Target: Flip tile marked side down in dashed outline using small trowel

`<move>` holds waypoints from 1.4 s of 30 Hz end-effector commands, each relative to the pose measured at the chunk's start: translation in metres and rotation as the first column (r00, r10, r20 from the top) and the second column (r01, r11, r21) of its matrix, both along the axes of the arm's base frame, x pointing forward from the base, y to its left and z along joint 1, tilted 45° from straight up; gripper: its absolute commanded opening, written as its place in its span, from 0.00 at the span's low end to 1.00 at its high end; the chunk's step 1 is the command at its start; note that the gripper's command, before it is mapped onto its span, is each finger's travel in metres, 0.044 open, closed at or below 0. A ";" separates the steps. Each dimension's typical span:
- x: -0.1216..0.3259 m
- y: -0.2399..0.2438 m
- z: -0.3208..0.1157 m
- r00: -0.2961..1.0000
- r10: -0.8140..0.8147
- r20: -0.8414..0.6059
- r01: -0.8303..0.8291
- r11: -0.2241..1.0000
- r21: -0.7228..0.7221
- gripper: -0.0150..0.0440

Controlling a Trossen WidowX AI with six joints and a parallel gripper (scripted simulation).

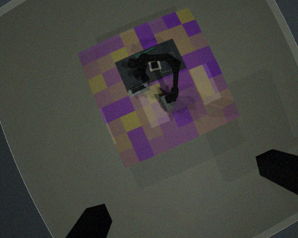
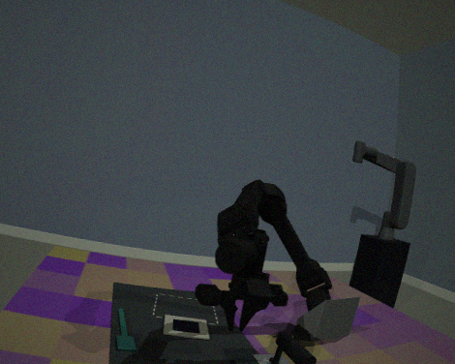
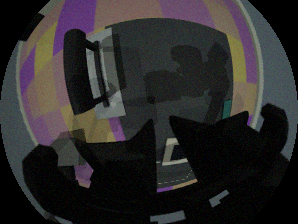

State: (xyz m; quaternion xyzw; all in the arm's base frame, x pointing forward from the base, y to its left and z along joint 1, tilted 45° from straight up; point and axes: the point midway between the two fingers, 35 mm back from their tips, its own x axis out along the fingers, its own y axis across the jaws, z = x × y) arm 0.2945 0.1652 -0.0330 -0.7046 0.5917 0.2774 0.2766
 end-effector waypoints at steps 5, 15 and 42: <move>0.000 0.000 0.000 1.000 0.000 0.000 0.000 1.000 0.000 0.42; 0.000 0.000 0.000 1.000 0.000 0.000 0.000 1.000 0.000 0.25; 0.000 0.000 0.000 1.000 0.000 0.000 0.000 1.000 0.000 0.42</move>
